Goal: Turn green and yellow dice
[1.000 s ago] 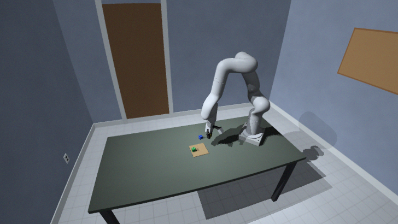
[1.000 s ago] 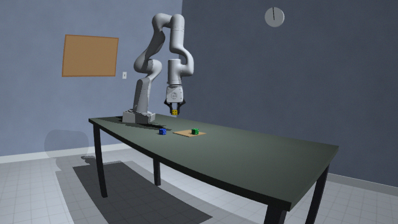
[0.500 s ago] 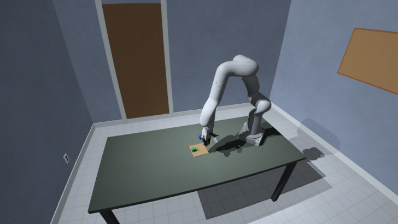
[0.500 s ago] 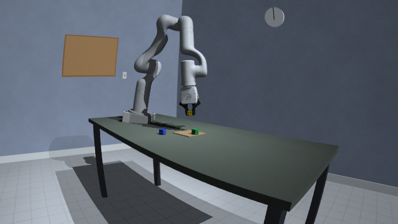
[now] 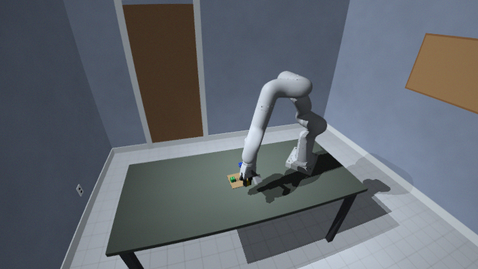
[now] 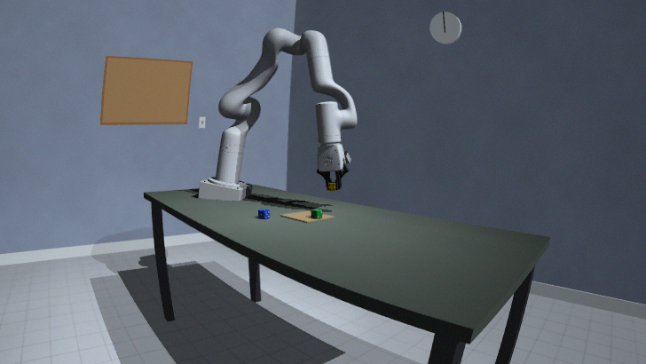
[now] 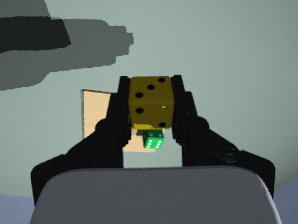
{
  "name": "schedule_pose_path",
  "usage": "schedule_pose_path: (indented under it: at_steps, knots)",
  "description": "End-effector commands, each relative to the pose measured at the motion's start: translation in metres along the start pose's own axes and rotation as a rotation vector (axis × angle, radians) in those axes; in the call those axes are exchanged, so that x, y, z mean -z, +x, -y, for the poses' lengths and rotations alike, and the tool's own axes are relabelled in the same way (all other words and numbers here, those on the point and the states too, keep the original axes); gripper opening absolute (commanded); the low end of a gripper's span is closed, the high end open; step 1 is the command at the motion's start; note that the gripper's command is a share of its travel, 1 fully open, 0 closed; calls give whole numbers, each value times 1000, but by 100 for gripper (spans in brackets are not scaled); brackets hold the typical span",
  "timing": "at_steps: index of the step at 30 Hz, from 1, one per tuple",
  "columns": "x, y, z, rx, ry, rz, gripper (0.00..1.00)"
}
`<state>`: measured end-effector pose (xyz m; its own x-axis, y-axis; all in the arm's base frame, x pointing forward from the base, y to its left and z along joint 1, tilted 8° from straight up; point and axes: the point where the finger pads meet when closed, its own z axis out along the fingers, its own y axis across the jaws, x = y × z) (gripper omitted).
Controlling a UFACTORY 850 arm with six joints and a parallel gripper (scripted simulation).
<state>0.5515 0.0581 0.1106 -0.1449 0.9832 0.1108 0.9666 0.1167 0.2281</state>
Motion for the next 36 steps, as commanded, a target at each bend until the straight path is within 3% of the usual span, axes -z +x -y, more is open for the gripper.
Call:
schedule_pose_path:
  at_steps: [1,8,12,18,23,25,27,36]
  knots:
    - [-1,5,-6,-28,104,60,27]
    - [-1,4,-5,-30,110,36,27]
    - [-1,4,-4,-34,112,-23,27]
    - [-1,4,-7,-42,98,-215,27]
    - [-2,2,-5,-47,101,-312,27]
    - [-2,2,-5,-47,101,-312,27]
    - [-3,2,-5,-52,99,-399,27]
    - [-3,0,-6,-63,90,-639,27]
